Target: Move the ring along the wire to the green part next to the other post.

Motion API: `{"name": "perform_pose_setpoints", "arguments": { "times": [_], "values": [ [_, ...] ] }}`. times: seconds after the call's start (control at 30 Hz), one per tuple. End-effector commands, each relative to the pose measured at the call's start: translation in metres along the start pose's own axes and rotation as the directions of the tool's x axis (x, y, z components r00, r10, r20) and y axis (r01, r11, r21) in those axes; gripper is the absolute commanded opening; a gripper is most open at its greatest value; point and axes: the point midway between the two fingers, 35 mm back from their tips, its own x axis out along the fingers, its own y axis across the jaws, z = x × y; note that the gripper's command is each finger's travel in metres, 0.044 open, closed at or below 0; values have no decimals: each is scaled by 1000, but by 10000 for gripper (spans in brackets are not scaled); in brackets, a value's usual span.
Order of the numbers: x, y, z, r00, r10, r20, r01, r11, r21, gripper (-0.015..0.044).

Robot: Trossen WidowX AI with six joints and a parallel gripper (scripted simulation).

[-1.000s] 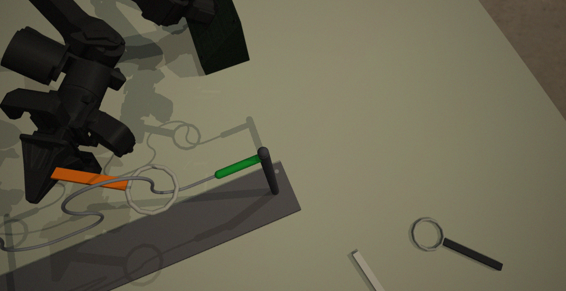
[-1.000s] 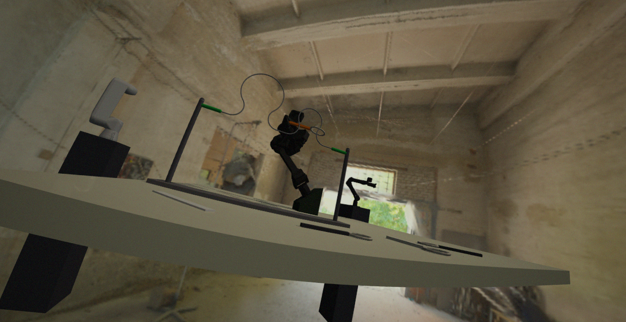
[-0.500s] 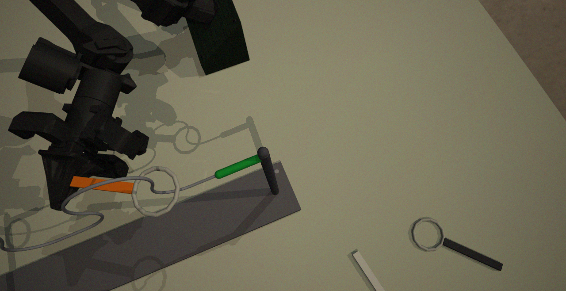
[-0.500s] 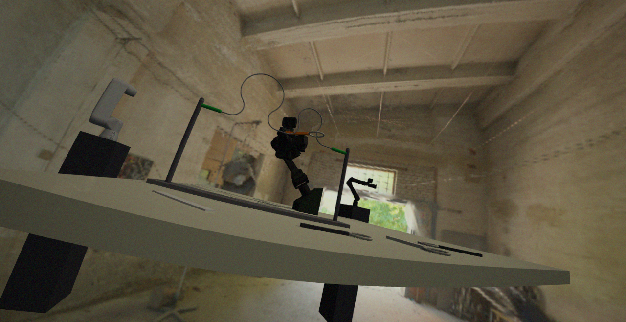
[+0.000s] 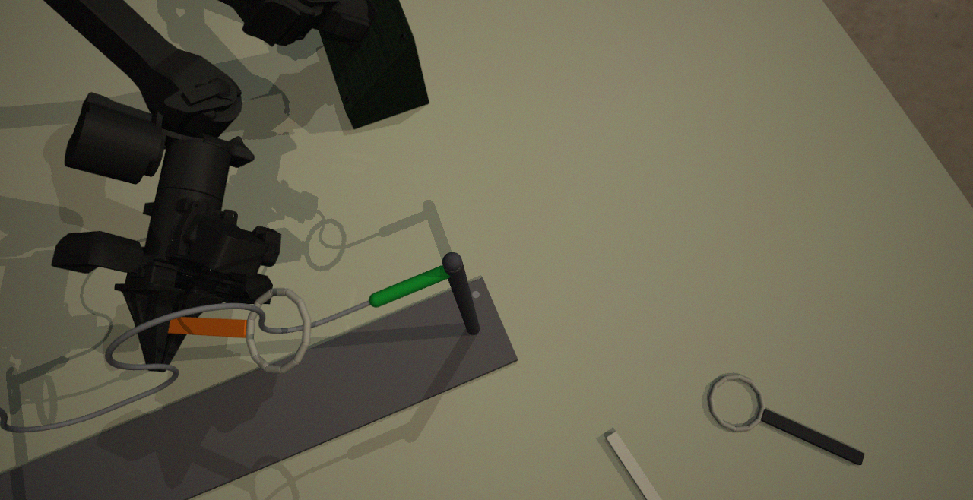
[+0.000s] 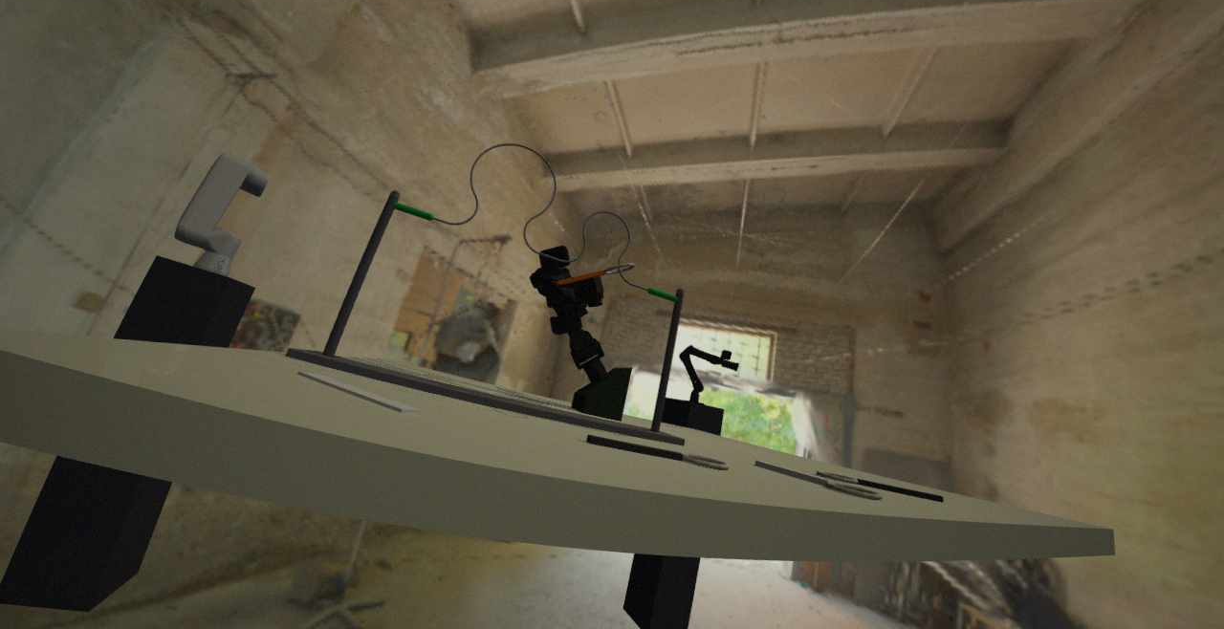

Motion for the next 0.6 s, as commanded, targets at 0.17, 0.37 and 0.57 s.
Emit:
{"name": "perform_pose_setpoints", "arguments": {
  "times": [0.17,0.37,0.57],
  "values": [
    [-2,38,4,995,100,20,-102,974,201,-150],
    [-8,61,11,986,164,21,-162,930,331,-150],
    [-16,82,20,974,226,29,-215,866,452,-150]
  ]
}}
